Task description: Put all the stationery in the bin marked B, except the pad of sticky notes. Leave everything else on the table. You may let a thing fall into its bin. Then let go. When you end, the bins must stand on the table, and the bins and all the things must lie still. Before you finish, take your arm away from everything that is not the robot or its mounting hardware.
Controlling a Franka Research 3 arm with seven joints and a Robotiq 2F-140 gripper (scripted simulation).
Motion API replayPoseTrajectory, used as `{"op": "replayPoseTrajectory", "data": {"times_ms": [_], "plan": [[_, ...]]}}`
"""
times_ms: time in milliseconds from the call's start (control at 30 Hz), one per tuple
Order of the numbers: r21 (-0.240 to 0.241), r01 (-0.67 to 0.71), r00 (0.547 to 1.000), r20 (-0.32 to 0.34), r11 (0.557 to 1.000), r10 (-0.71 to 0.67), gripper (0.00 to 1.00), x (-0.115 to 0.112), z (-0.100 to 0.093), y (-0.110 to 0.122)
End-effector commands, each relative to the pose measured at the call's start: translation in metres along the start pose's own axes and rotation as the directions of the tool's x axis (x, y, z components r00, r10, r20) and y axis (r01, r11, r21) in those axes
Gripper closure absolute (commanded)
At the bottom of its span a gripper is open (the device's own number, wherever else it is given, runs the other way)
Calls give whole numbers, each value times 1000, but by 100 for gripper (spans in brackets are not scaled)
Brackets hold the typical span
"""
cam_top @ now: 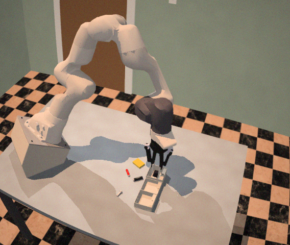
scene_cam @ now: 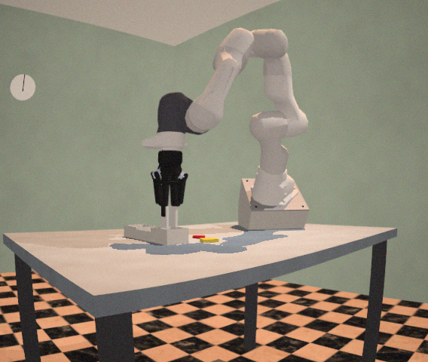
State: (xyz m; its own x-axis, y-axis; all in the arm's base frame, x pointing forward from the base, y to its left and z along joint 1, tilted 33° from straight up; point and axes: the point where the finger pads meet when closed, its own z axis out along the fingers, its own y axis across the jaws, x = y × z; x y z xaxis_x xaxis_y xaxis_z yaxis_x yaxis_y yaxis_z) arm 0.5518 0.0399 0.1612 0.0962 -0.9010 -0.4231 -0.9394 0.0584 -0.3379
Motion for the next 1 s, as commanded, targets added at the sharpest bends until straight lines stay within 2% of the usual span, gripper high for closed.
{"op": "replayPoseTrajectory", "data": {"times_ms": [0, 133, 267, 967], "plan": [[-8, -7, 1000, 2, 1000, 7, 82, -2, 0, 3], [-8, -7, 1000, 2, 1000, 7, 82, -2, -15, 3], [-8, -7, 1000, 2, 1000, 7, 82, -2, -22, 3], [-8, -7, 1000, 2, 1000, 7, 82, -2, -22, 3]]}}
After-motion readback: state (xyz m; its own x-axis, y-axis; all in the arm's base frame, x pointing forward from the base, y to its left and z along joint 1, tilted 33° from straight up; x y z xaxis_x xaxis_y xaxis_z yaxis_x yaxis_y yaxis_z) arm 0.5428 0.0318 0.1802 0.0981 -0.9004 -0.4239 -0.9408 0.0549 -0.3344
